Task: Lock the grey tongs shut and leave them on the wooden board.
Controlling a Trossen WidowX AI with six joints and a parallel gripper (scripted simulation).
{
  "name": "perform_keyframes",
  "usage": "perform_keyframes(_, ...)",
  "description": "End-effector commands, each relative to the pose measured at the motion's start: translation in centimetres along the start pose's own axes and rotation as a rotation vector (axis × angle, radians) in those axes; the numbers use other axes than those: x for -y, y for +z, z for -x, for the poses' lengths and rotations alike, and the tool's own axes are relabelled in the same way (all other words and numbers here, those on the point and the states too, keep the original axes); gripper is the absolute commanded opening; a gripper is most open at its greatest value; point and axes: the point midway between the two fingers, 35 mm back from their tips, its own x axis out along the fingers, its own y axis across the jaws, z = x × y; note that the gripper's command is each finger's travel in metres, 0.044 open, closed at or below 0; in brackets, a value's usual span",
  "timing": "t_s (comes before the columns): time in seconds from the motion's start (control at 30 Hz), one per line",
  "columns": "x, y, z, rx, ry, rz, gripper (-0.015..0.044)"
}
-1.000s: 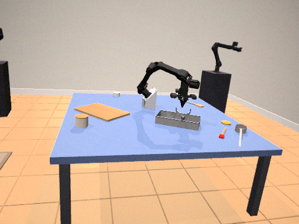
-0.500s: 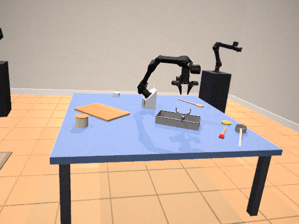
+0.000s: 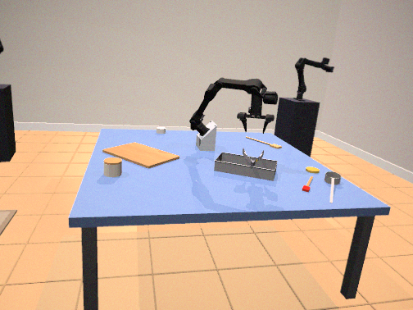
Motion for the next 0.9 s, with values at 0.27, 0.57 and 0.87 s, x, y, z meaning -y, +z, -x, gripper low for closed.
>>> perform_keyframes(0.27, 0.6, -1.8, -2.8, -0.005, 0.030, -1.211, 0.0440)
perform_keyframes(0.57, 0.8, -3.1, -4.6, -0.029, 0.049, -2.048, 0.0440)
perform_keyframes(0.87, 1.0, -4.0, -6.1, -0.062, 0.057, -2.665, 0.0440)
